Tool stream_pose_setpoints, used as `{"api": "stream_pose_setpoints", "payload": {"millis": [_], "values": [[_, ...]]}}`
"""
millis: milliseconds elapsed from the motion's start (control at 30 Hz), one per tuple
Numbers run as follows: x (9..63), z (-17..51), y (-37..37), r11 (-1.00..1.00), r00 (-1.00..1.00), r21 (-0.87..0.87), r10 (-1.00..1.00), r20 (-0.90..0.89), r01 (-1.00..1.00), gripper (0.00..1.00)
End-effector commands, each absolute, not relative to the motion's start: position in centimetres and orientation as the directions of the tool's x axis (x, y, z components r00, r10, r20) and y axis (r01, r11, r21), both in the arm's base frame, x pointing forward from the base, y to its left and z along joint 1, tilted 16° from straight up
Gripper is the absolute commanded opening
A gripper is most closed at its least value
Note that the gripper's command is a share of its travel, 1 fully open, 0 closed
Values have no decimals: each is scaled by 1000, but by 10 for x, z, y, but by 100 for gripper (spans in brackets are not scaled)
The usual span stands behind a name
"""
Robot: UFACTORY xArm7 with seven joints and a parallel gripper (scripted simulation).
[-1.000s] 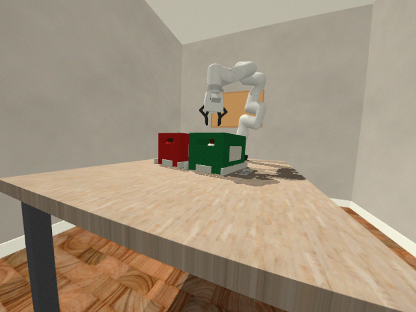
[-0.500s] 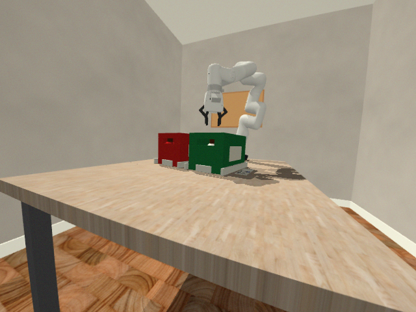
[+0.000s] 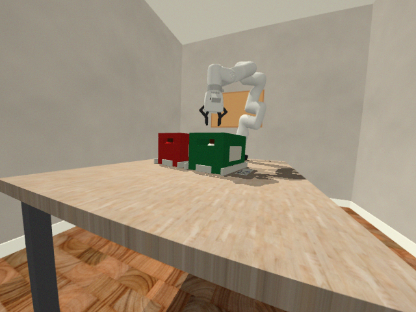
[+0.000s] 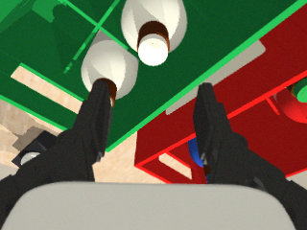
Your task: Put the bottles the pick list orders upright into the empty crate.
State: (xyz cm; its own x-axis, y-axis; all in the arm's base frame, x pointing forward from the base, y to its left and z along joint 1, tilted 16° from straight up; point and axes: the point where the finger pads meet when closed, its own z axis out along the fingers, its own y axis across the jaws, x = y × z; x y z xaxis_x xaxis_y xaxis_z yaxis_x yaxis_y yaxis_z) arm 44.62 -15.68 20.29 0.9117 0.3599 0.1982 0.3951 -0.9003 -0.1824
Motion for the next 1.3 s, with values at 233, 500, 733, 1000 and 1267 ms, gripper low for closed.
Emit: {"api": "stream_pose_setpoints", "payload": {"millis": [233, 500, 733, 1000, 1267], "values": [[421, 195, -184, -902, 912, -179, 358, 201, 394, 65], [395, 185, -212, -902, 912, -179, 358, 201, 394, 65], [378, 178, -230, -902, 912, -179, 358, 200, 394, 65], [352, 168, -259, -902, 912, -178, 359, 200, 394, 65], [333, 160, -280, -902, 912, -178, 359, 200, 394, 65]]}}
